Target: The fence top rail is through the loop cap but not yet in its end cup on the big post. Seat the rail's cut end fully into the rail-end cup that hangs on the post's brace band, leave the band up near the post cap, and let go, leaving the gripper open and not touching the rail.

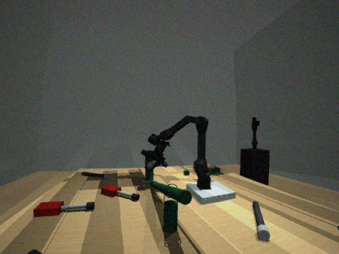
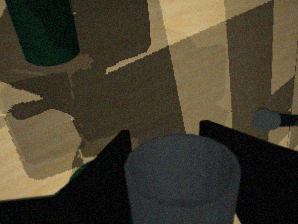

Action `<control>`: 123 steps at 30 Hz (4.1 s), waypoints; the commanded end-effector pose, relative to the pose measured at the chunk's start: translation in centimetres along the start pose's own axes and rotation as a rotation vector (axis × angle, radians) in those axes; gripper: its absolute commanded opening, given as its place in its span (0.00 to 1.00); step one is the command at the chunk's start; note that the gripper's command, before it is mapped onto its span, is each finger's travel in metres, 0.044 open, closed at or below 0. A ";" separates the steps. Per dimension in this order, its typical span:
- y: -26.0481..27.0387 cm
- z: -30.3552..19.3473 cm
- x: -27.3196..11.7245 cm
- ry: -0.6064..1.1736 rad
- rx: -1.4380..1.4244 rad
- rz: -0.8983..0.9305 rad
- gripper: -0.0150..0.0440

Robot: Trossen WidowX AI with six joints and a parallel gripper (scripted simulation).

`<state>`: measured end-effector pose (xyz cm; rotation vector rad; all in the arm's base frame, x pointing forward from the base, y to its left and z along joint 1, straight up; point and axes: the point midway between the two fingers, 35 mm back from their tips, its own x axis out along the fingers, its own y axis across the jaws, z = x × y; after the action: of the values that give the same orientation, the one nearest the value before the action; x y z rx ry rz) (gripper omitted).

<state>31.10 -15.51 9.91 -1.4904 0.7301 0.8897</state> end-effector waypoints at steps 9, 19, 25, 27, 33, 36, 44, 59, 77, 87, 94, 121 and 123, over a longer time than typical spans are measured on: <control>0.7 -0.1 -0.4 -0.044 -0.080 -0.002 0.25; 0.8 -0.1 -0.5 -0.046 -0.084 -0.002 0.25; 0.6 -0.1 -0.4 -0.035 -0.065 -0.002 0.25; 0.6 -0.1 -0.4 -0.035 -0.064 -0.002 0.25; 0.7 0.0 -0.4 -0.042 -0.071 0.000 0.25; 0.7 0.0 -0.4 -0.042 -0.071 0.000 0.25; 0.7 0.0 -0.4 -0.042 -0.071 0.000 0.57; -1.0 3.7 -3.8 -0.047 -0.078 -0.002 1.00; -3.4 10.7 -8.3 0.014 0.873 0.024 1.00; -3.5 14.4 -11.7 0.039 1.361 -0.011 1.00; -3.2 15.7 -13.1 0.039 1.646 -0.035 1.00; -2.8 16.2 -11.4 0.130 1.983 0.046 1.00; -2.5 16.5 -10.3 0.207 2.165 0.087 1.00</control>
<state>25.63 0.24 21.47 0.2105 1.1027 -0.1159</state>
